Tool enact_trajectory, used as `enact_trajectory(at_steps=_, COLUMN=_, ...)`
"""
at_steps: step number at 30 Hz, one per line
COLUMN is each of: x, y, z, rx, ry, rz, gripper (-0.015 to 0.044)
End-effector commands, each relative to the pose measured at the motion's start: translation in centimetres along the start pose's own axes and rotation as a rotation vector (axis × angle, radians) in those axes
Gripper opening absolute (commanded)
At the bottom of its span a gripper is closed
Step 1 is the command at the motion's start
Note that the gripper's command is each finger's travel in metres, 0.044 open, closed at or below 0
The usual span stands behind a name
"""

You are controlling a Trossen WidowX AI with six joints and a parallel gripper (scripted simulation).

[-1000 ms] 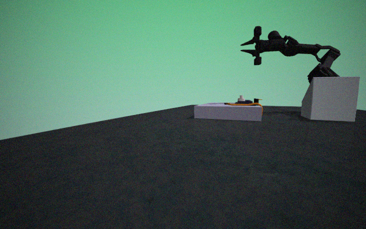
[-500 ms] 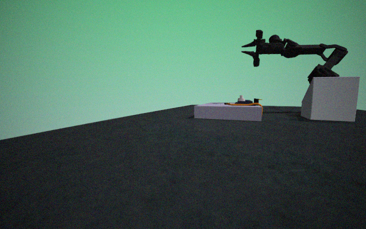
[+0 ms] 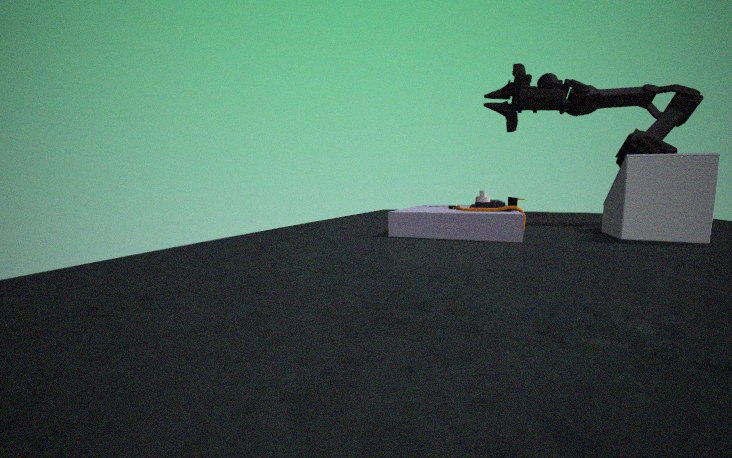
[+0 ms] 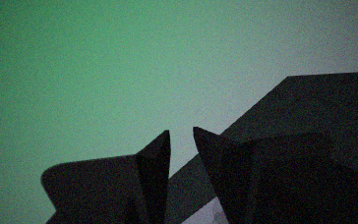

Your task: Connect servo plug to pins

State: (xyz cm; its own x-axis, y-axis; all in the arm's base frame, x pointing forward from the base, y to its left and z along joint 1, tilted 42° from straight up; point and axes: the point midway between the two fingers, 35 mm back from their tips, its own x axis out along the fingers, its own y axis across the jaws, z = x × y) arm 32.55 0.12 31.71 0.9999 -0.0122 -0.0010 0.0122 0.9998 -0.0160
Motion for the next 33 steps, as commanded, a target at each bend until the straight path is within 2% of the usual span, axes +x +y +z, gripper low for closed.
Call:
enact_trajectory(at_steps=1, x=1.3, y=-0.1, z=-0.8, rx=-0.074, ry=0.072, rz=-0.012, gripper=0.0115)
enact_trajectory(at_steps=17, x=6.0, y=0.2, z=-6.3, rx=-0.363, ry=0.411, rz=-0.013, gripper=0.0115)
enact_trajectory(at_steps=33, x=9.0, y=0.7, z=-12.5, rx=-0.686, ry=0.748, rz=0.072, gripper=0.0115)
